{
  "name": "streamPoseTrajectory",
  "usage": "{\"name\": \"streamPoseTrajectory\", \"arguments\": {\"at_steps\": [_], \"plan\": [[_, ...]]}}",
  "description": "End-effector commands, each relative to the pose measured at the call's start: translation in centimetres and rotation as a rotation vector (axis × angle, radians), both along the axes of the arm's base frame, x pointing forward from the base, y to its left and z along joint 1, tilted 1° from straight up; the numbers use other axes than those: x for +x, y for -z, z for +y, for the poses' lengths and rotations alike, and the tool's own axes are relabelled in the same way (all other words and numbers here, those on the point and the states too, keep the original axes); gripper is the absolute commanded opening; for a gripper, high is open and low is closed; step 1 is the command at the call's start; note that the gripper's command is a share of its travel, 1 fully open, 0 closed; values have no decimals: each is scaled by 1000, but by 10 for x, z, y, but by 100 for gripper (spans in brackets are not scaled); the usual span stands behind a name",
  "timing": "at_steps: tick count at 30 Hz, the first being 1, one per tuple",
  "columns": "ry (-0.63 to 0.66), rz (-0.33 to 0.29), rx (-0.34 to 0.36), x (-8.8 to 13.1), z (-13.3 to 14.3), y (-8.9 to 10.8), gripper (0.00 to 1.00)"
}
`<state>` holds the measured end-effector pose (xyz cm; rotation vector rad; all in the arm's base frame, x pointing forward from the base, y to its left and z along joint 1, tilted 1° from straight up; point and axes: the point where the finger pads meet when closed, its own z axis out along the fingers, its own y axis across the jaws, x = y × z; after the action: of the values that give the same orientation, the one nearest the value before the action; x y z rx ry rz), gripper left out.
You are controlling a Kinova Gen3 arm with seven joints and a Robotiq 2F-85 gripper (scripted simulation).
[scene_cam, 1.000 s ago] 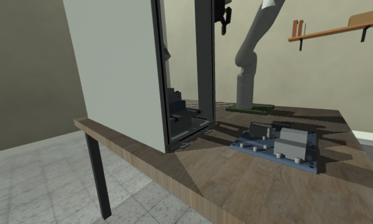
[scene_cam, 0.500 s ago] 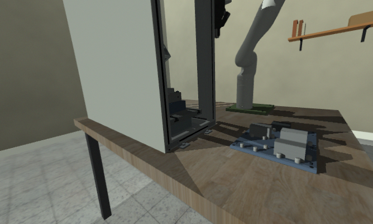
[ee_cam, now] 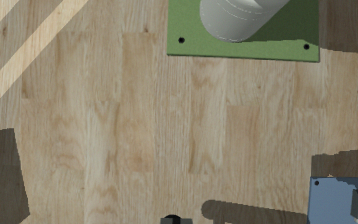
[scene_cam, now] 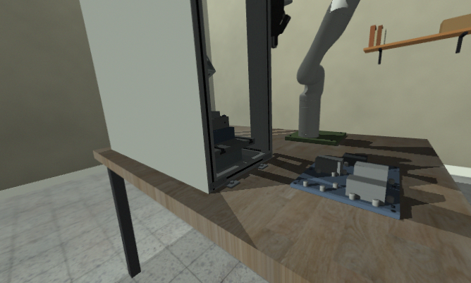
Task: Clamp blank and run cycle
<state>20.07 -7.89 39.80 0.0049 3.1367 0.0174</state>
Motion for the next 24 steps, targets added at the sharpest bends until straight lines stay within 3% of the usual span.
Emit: {"name": "streamPoseTrajectory", "arguments": {"at_steps": [1, 6, 18, 23, 24], "plan": [[0, -1, 0, 0, 0, 0, 10], [-38, -22, -226, 5, -46, -19, 10], [-38, -22, -226, 5, -46, -19, 10], [-72, -44, -442, 10, -90, -38, 10], [-72, -44, -442, 10, -90, -38, 10]]}}
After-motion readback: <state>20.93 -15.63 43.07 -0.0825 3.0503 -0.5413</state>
